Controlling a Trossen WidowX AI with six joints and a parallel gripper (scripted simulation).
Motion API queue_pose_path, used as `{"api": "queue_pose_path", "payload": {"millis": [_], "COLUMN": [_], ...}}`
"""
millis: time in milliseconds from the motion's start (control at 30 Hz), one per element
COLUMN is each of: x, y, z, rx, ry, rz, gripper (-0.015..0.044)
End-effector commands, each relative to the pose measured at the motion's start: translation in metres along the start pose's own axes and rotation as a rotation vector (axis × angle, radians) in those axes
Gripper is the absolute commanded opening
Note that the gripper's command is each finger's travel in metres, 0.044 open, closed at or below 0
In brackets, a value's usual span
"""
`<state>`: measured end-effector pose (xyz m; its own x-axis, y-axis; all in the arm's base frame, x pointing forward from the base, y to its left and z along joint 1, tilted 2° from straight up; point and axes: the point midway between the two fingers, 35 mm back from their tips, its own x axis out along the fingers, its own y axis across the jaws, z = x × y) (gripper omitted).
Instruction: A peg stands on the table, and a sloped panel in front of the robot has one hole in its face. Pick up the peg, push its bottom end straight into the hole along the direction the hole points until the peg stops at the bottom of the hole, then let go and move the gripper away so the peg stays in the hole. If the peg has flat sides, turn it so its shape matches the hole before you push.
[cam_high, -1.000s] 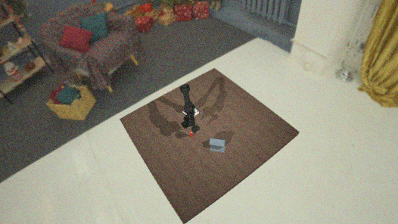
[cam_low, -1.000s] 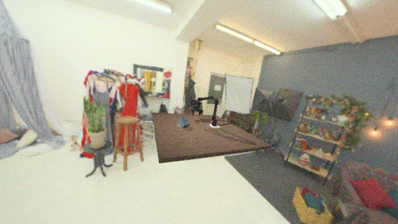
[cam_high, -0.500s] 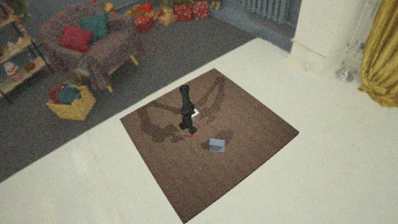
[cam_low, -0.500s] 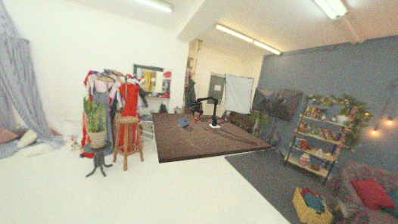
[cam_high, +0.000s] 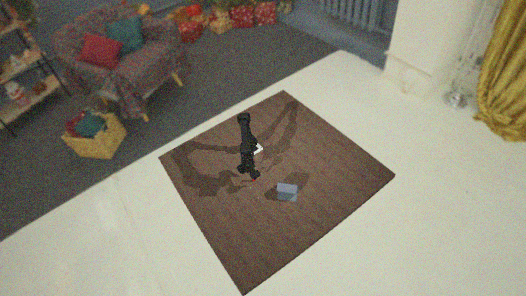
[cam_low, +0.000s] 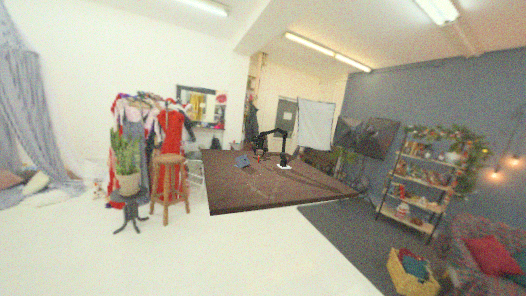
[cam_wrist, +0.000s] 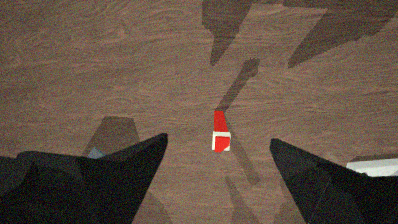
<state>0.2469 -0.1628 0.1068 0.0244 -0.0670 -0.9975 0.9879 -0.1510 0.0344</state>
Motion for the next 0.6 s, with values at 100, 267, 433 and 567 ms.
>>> {"api": "queue_pose_path", "payload": {"millis": [100,267,433,567], "x": [0.016,0.024,0.032,0.039], "y": [-0.002,-0.002,-0.003,-0.003], "z": [-0.002,-0.002,-0.002,-0.003], "rx": [-0.004,-0.004,-0.004,-0.004], "ry": [0.011,0.011,0.011,0.011], "rz": [-0.013,-0.013,-0.013,-0.013], "gripper": [0.044,0.044,0.044,0.044]}}
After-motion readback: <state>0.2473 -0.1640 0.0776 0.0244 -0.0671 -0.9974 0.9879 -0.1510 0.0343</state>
